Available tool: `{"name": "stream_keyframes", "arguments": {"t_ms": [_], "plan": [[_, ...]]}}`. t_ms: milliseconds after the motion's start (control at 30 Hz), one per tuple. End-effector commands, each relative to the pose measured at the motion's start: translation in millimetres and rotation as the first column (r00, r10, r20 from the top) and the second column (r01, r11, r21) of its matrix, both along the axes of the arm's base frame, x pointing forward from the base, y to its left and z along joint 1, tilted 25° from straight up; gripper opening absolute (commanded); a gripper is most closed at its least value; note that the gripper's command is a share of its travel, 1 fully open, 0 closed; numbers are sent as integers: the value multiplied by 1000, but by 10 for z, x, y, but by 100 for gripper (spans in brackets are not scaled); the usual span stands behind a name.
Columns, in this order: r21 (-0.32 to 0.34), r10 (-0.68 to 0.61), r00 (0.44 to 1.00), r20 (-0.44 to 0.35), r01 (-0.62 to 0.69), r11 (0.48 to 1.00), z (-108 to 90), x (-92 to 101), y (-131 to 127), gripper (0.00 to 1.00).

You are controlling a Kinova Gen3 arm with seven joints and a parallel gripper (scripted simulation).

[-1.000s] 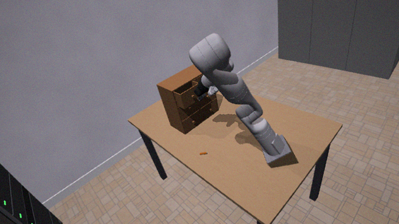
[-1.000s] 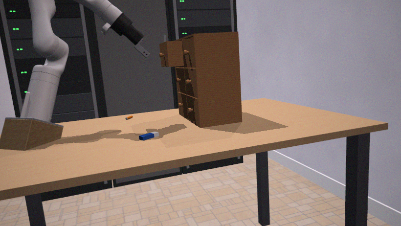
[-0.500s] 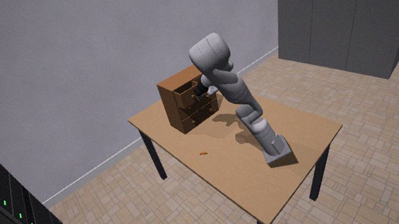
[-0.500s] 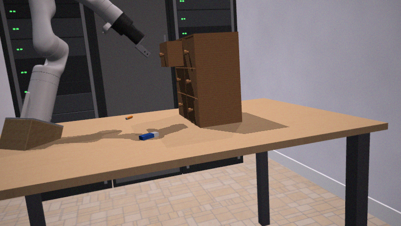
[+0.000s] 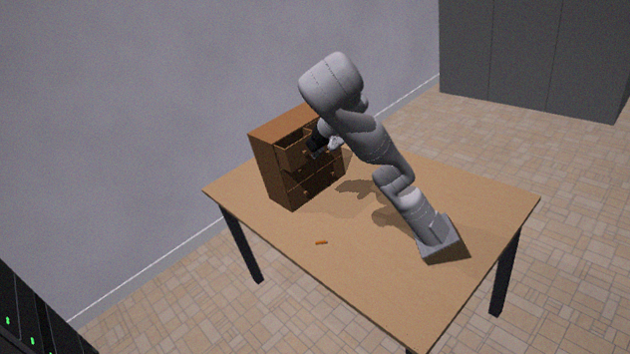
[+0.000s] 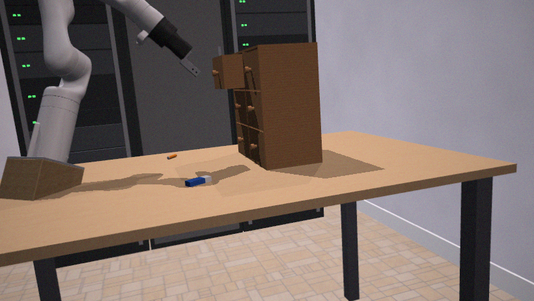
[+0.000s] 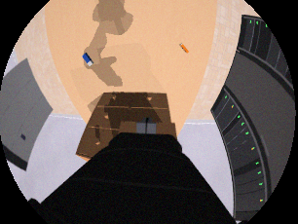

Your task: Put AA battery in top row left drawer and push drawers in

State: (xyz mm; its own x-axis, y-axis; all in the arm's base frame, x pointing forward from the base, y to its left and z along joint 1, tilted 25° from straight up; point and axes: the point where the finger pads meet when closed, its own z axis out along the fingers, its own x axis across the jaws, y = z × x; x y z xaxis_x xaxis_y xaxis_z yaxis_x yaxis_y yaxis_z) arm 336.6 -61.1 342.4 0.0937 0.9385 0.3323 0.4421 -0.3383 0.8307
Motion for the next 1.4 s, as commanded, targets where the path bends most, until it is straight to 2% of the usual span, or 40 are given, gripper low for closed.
{"name": "stream_keyframes", "arguments": {"t_ms": [0,900,1367], "plan": [[-5,-7,1000,2,7,1000,12,18,-36,0],[-5,-7,1000,2,7,1000,25,57,-44,0],[-7,-7,1000,5,7,1000,80,192,-77,0]]}}
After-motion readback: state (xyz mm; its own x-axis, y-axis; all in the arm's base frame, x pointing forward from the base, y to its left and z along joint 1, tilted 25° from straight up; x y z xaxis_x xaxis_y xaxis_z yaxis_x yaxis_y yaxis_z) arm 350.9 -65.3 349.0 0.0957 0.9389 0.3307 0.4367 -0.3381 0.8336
